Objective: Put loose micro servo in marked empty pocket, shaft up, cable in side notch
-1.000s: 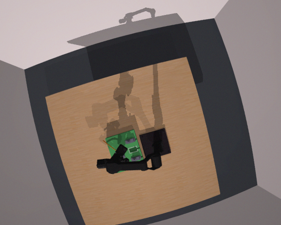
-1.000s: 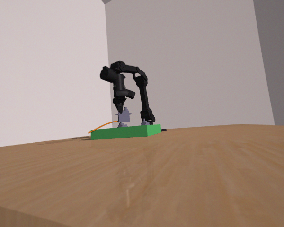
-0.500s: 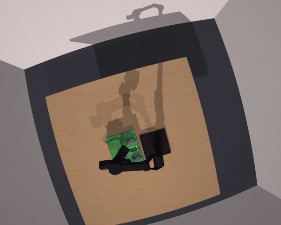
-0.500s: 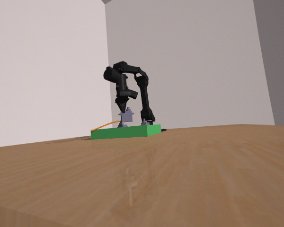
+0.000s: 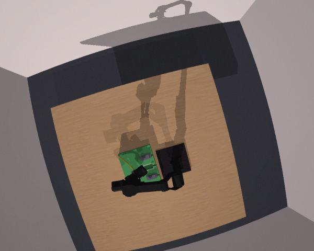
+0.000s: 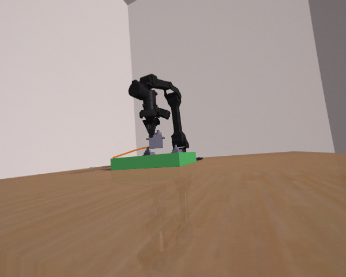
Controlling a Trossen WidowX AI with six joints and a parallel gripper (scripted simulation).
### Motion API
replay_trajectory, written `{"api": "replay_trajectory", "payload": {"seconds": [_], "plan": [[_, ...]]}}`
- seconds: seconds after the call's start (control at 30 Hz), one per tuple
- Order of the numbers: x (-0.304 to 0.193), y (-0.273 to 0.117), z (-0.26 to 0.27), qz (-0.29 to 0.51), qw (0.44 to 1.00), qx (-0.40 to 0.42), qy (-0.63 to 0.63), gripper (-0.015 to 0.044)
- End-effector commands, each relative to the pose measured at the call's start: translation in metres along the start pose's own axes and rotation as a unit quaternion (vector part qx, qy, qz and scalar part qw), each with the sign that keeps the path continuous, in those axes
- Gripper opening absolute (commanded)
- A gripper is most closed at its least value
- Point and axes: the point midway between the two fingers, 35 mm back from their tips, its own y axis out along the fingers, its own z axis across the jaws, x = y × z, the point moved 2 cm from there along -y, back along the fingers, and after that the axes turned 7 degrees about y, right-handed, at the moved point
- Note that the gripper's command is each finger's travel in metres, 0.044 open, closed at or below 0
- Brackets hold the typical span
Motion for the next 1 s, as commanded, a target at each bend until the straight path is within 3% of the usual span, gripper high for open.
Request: {"api": "replay_trajectory", "payload": {"seconds": [0.0,0.47,0.97], "plan": [[0.0001,-0.0004,-0.0002,0.001,0.998,-0.001,0.064,0.0],[0.0001,-0.0004,-0.0002,0.0,0.954,-0.001,0.301,0.0],[0.0001,-0.0004,-0.0002,0.0,0.844,-0.002,0.536,0.0]]}}
